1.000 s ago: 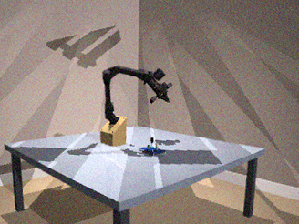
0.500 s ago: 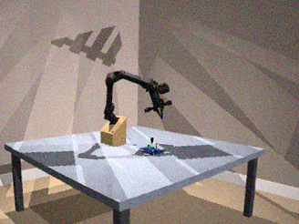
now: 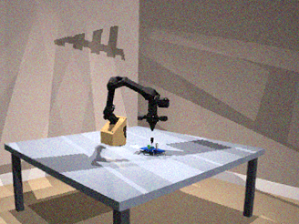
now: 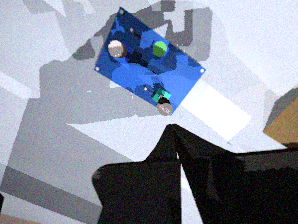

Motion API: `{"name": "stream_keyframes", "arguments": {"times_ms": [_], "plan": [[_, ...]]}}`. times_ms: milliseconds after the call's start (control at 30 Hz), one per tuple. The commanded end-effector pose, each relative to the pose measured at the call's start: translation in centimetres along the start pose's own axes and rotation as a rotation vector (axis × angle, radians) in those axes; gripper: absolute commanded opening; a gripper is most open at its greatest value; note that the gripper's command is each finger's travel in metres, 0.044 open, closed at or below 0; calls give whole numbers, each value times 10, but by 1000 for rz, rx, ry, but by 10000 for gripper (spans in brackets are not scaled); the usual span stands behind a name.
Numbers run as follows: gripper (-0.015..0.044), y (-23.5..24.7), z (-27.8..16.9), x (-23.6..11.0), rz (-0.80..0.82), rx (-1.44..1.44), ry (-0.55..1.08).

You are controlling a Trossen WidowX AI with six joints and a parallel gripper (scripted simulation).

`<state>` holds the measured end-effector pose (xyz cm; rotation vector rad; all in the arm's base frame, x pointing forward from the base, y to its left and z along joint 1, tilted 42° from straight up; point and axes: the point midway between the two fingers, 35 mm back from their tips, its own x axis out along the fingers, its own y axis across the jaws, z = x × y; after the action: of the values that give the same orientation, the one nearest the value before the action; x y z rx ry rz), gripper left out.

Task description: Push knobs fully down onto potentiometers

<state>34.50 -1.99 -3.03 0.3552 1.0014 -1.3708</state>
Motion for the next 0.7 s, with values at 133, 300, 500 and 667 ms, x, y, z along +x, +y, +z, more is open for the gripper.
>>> {"name": "stream_keyframes", "arguments": {"times_ms": [133,300,500,667], "plan": [[0,0,1,19,-4,9,-11],[0,0,1,20,-4,9,-11],[0,0,2,29,-4,9,-11],[0,0,2,37,-5,9,-11]]}}
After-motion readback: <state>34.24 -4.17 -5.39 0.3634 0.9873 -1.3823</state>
